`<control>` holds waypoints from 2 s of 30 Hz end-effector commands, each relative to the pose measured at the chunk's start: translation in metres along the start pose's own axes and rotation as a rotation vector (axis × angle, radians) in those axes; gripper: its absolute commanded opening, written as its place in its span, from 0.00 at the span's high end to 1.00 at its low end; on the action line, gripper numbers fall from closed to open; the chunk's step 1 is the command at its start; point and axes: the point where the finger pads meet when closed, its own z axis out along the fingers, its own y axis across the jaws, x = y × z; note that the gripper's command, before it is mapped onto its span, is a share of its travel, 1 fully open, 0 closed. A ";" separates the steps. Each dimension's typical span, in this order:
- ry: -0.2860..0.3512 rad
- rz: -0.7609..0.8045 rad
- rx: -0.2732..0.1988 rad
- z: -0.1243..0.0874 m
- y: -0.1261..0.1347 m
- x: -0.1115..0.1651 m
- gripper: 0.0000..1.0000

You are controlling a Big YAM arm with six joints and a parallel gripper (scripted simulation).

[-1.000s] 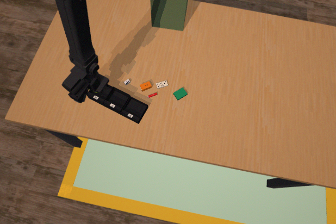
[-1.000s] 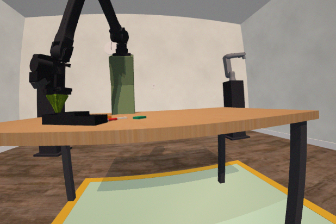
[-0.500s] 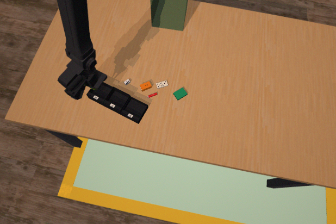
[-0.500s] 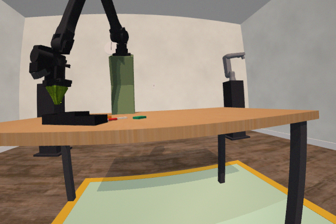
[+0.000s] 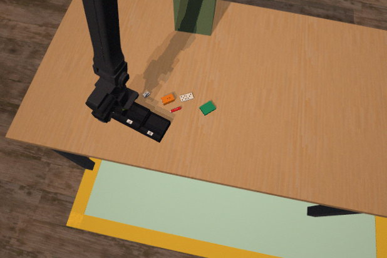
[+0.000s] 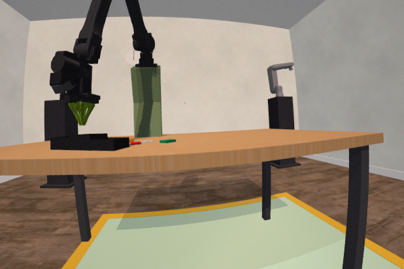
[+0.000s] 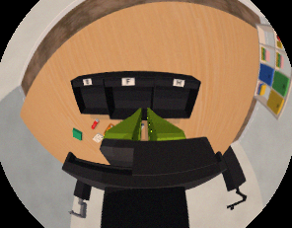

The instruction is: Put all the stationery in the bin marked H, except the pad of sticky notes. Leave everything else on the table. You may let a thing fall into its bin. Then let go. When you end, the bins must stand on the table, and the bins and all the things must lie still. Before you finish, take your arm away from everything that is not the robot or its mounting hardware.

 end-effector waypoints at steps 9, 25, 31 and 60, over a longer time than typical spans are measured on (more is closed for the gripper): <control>-0.016 0.045 0.008 0.008 0.021 -0.005 0.92; -0.010 0.028 -0.001 0.049 0.032 -0.002 0.92; -0.010 0.029 -0.001 0.063 0.031 -0.002 0.92; -0.012 0.027 0.001 0.055 0.027 -0.006 0.92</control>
